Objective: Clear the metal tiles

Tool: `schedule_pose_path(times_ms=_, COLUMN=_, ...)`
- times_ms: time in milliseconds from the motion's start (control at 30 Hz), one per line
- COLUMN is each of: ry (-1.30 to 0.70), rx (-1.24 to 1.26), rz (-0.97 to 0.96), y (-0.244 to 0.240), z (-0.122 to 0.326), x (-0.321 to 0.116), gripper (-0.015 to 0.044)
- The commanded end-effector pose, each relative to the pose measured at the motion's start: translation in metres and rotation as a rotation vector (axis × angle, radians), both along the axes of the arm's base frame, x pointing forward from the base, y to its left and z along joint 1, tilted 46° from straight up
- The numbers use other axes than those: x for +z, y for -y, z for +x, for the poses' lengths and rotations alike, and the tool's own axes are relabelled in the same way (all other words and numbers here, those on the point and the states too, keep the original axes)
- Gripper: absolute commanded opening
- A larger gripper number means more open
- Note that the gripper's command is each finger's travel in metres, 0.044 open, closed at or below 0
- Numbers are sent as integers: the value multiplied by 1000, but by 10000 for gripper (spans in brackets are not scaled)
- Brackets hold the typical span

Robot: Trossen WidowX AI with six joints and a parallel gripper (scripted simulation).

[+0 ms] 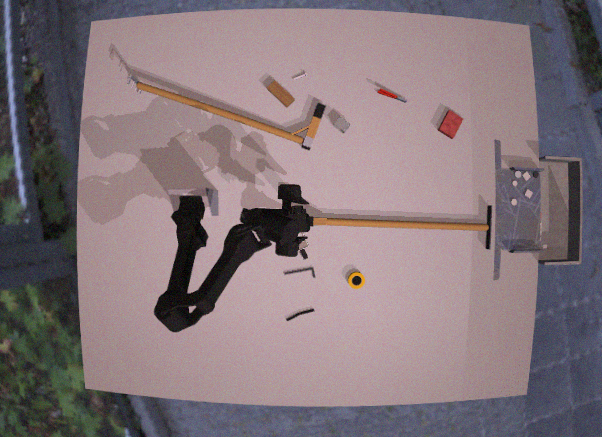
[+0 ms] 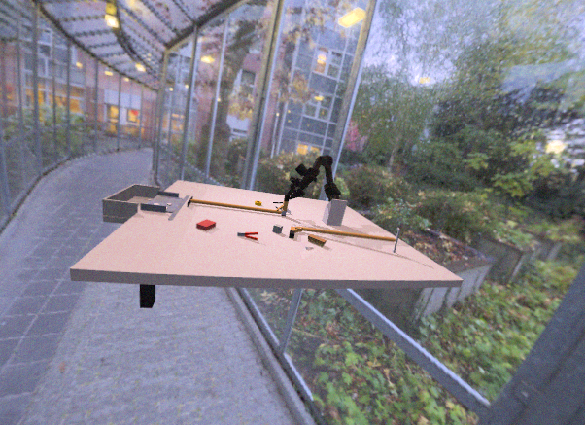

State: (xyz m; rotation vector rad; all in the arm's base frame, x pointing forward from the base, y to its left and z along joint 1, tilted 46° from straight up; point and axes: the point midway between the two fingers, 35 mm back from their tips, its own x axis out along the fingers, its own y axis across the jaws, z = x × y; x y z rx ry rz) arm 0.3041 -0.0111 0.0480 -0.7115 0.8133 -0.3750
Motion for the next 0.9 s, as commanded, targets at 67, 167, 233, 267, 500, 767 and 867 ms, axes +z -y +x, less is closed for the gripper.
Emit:
schedule_pose_path(times_ms=67, ry=-8, rx=3, rz=-2, y=6, z=6, x=-7, gripper=440)
schedule_pose_path(times_ms=167, ry=-7, rx=4, rz=-2, y=9, z=9, x=-9, gripper=440)
schedule_pose_path(times_ms=233, ry=-7, rx=4, rz=-3, y=11, z=11, x=-11, gripper=440)
schedule_pose_path(times_ms=267, ry=-7, rx=4, rz=-3, y=12, z=12, x=-12, gripper=440)
schedule_pose_path(times_ms=500, ry=-4, rx=5, rz=-6, y=20, z=18, x=-18, gripper=440)
schedule_pose_path(times_ms=767, ry=0, rx=7, rz=-12, y=29, z=25, x=-24, gripper=440)
schedule_pose_path(times_ms=867, ry=7, rx=2, rz=-9, y=27, z=24, x=-21, gripper=387)
